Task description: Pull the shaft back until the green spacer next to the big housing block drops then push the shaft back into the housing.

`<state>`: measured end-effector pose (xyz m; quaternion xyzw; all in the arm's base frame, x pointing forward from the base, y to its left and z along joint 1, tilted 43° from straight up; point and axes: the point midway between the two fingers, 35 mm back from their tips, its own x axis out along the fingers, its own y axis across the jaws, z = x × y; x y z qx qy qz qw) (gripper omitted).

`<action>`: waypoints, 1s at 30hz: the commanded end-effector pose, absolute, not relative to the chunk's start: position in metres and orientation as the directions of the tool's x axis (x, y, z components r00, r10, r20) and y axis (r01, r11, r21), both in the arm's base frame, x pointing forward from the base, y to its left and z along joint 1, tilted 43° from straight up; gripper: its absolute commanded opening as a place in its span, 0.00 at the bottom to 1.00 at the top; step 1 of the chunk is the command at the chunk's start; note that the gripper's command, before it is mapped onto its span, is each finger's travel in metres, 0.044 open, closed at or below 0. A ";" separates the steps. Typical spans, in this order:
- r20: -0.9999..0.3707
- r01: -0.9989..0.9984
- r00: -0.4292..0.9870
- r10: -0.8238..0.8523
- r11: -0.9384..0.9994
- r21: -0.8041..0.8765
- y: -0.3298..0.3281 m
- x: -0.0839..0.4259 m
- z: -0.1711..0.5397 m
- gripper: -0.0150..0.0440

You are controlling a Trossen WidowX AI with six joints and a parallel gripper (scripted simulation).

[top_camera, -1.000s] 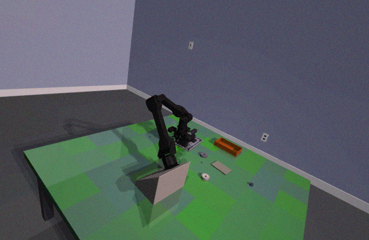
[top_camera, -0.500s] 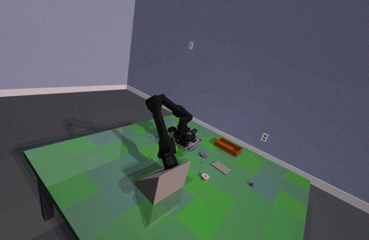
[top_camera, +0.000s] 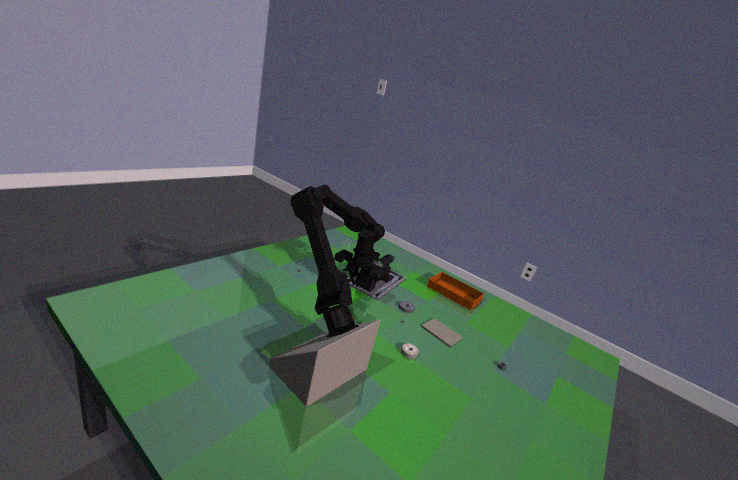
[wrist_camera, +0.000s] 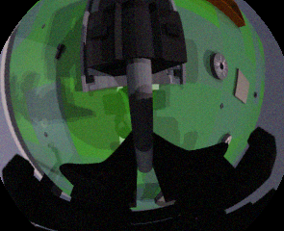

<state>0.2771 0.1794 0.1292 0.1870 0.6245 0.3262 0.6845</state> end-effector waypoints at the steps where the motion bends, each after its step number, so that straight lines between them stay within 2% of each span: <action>1: -0.732 -0.212 0.005 0.681 0.716 0.665 0.180 0.276 0.130 0.25; 30: -0.732 -0.212 0.005 0.681 0.716 0.665 0.179 0.273 0.129 0.25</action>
